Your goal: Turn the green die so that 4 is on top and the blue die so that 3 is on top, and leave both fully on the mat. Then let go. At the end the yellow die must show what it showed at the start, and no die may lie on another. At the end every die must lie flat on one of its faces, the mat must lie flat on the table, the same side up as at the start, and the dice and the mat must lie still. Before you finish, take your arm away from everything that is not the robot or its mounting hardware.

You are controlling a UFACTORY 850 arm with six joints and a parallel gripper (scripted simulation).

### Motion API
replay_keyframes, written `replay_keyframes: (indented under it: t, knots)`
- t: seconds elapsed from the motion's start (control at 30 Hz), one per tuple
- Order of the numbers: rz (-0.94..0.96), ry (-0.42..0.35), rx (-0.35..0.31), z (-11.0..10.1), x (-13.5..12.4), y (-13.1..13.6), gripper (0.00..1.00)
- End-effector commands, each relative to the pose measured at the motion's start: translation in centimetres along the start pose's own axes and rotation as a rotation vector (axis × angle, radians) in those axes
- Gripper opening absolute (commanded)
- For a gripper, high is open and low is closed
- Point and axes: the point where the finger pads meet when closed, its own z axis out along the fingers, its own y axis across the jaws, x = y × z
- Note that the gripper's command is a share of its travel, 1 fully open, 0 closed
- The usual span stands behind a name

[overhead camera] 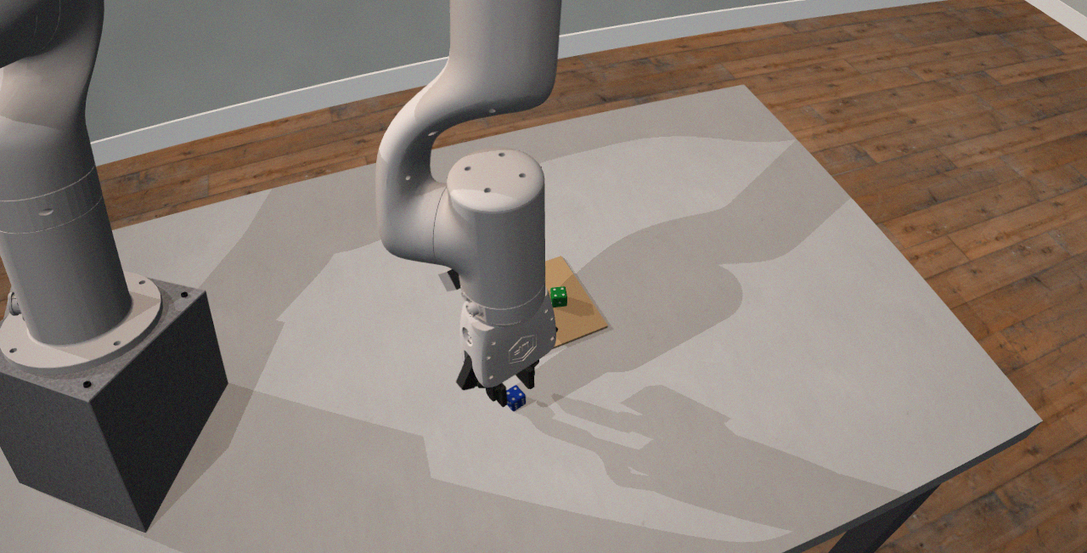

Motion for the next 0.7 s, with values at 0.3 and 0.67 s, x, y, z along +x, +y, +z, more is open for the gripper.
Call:
replay_keyframes:
  t: [0.3, 0.67]
  knots:
    - [0.0, -0.001, -0.001, 1.4, 0.0, 0.1, 0.36]
    - [0.0, -0.001, -0.001, 1.9, 0.0, 0.1, 0.36]
